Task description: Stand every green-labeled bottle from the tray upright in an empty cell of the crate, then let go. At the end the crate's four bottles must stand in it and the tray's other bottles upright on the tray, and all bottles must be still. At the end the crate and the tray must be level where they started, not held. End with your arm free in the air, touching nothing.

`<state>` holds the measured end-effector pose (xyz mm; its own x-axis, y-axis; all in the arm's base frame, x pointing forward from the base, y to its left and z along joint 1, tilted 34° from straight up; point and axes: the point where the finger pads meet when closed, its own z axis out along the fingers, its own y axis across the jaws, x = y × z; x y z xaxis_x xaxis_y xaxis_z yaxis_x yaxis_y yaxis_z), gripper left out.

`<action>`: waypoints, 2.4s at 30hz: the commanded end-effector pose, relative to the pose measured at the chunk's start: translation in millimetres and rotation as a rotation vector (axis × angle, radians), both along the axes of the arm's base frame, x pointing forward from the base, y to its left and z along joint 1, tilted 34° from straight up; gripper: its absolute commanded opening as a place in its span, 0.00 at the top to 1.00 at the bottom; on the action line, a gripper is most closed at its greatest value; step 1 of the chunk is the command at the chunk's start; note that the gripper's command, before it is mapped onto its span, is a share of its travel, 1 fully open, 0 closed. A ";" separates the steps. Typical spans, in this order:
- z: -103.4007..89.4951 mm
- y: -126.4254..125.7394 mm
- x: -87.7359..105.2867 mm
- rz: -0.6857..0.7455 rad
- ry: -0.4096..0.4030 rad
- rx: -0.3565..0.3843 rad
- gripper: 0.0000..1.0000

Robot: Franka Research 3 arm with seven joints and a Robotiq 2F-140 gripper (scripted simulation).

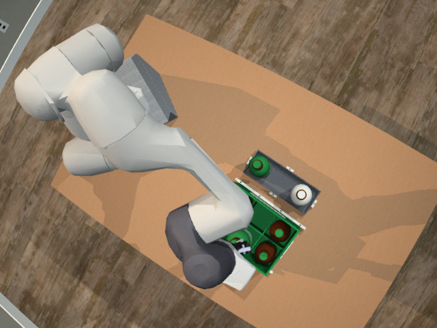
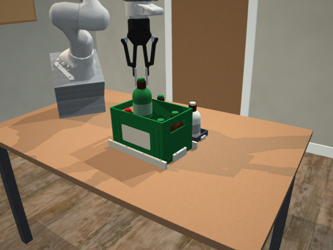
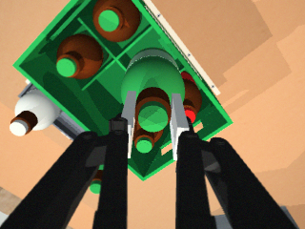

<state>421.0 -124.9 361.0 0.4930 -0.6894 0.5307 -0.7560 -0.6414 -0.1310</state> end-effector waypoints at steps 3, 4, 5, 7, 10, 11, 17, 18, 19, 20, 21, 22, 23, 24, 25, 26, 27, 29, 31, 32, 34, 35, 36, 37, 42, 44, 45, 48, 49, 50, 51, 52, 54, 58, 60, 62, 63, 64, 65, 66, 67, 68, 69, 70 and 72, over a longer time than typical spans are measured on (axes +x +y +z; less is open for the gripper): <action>3.3 1.3 2.0 0.003 -0.009 -0.006 1.00; 3.3 1.3 2.0 0.003 -0.009 -0.006 1.00; 3.3 1.3 2.0 0.003 -0.009 -0.006 1.00; 3.3 1.3 2.0 0.003 -0.009 -0.006 1.00; 3.3 1.3 2.0 0.003 -0.009 -0.006 1.00; 3.3 1.3 2.0 0.003 -0.009 -0.006 1.00; 3.3 1.3 2.0 0.003 -0.009 -0.006 1.00; 3.3 1.3 2.0 0.003 -0.009 -0.006 1.00; 3.3 1.3 2.0 0.003 -0.009 -0.006 1.00; 3.3 1.3 2.0 0.003 -0.009 -0.006 1.00; 3.3 1.3 2.0 0.003 -0.009 -0.006 1.00; 3.3 1.3 2.0 0.003 -0.009 -0.006 1.00; 3.3 1.3 2.0 0.003 -0.009 -0.006 1.00; 3.3 1.3 2.0 0.003 -0.009 -0.006 1.00; 3.3 1.3 2.0 0.003 -0.009 -0.006 1.00; 3.3 1.3 2.0 0.003 -0.009 -0.006 1.00; 3.3 1.3 2.0 0.003 -0.009 -0.006 1.00; 3.3 1.3 2.0 0.003 -0.009 -0.006 1.00; 3.3 1.3 2.0 0.003 -0.009 -0.006 1.00; 3.3 1.3 2.0 0.003 -0.009 -0.006 1.00; 3.3 1.3 2.0 0.003 -0.009 -0.006 1.00; 3.3 1.3 2.0 0.003 -0.009 -0.006 1.00; 3.3 1.3 2.1 0.003 -0.009 -0.006 1.00; 3.3 1.3 2.1 0.003 -0.009 -0.006 1.00; 2.6 1.0 2.4 0.003 -0.009 -0.006 1.00; 2.0 0.8 2.8 0.003 -0.009 -0.006 1.00; 1.6 0.6 3.0 0.003 -0.009 -0.006 1.00; 0.1 0.0 3.8 0.003 -0.009 -0.006 1.00; -0.5 -0.3 4.2 0.003 -0.009 -0.006 1.00; -0.5 -0.3 4.2 0.003 -0.009 -0.006 1.00; -0.5 -0.3 4.2 0.003 -0.009 -0.006 1.00; -1.2 -0.5 4.6 0.003 -0.009 -0.006 1.00; -2.7 -1.2 5.4 0.003 -0.009 -0.006 1.00; -6.1 -2.6 7.3 0.003 -0.009 -0.006 1.00; -8.1 -3.4 8.4 0.003 -0.009 -0.006 1.00; -10.1 -4.2 9.5 0.003 -0.009 -0.006 1.00; -11.1 -4.6 10.1 0.003 -0.009 -0.006 1.00; -12.1 -5.0 10.6 0.003 -0.009 -0.006 1.00; -13.1 -5.4 11.2 0.003 -0.009 -0.006 1.00; -14.1 -5.9 11.8 0.003 -0.009 -0.006 1.00; -14.1 -5.9 11.8 0.003 -0.009 -0.006 1.00; -14.1 -5.9 11.8 0.003 -0.009 -0.006 1.00; -15.1 -6.3 12.3 0.003 -0.009 -0.006 1.00; -16.1 -6.7 12.9 0.003 -0.009 -0.006 1.00; -18.1 -7.5 14.0 0.003 -0.009 -0.006 1.00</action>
